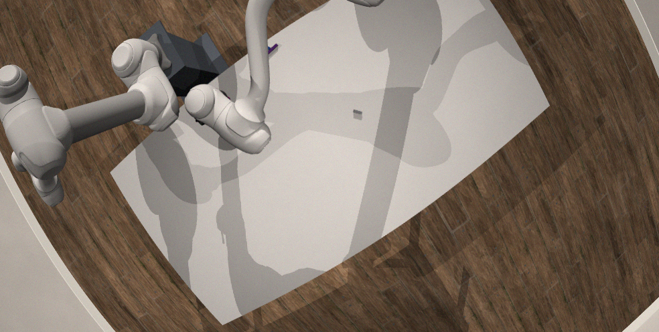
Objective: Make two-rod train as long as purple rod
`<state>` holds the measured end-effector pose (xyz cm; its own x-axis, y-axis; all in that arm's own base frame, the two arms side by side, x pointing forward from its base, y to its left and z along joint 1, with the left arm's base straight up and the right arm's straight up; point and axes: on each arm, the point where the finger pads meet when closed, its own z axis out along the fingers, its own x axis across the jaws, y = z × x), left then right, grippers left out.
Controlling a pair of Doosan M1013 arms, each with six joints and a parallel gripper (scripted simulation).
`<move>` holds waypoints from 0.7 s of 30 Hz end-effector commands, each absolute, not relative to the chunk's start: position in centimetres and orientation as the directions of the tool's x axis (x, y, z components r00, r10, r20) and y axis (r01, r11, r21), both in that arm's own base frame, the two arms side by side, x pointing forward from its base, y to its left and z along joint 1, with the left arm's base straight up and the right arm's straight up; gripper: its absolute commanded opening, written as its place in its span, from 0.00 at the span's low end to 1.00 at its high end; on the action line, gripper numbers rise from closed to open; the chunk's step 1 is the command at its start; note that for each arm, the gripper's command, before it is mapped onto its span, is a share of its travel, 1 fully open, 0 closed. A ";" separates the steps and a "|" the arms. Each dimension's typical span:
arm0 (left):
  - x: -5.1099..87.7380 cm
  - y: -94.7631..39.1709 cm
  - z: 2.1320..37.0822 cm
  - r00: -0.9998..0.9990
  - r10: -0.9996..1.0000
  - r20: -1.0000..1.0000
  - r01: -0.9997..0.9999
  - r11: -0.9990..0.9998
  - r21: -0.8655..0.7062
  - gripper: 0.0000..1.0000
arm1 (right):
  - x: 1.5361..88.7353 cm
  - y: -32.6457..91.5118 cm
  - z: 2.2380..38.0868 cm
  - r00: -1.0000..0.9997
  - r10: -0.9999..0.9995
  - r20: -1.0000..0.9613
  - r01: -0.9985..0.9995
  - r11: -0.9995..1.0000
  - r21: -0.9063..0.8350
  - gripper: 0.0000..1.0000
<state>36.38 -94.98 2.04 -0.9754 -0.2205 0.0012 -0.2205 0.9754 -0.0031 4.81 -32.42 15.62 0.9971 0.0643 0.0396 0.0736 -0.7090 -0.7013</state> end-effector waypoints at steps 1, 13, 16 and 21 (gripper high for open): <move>36.4 -94.7 1.9 -0.975 -0.222 -0.002 -0.222 0.975 0.001 0.24 | 4.4 -32.2 15.9 0.997 0.072 0.038 0.077 -0.704 -0.706 1.00; 36.4 -94.7 1.9 -0.975 -0.222 -0.002 -0.222 0.975 0.001 0.36 | 4.4 -32.2 15.9 0.997 0.072 0.038 0.077 -0.704 -0.706 1.00; 36.4 -94.7 2.0 -0.975 -0.222 -0.002 -0.222 0.975 -0.001 0.42 | 4.4 -32.2 15.9 0.997 0.072 0.038 0.077 -0.704 -0.706 1.00; 36.4 -94.8 2.1 -0.975 -0.222 -0.002 -0.222 0.975 -0.002 0.48 | 4.4 -32.2 15.9 0.997 0.072 0.038 0.077 -0.704 -0.706 1.00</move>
<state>36.32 -94.80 1.84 -0.9754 -0.2205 0.0015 -0.2205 0.9754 0.0006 4.81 -32.42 15.62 0.9971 0.0643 0.0396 0.0736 -0.7090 -0.7013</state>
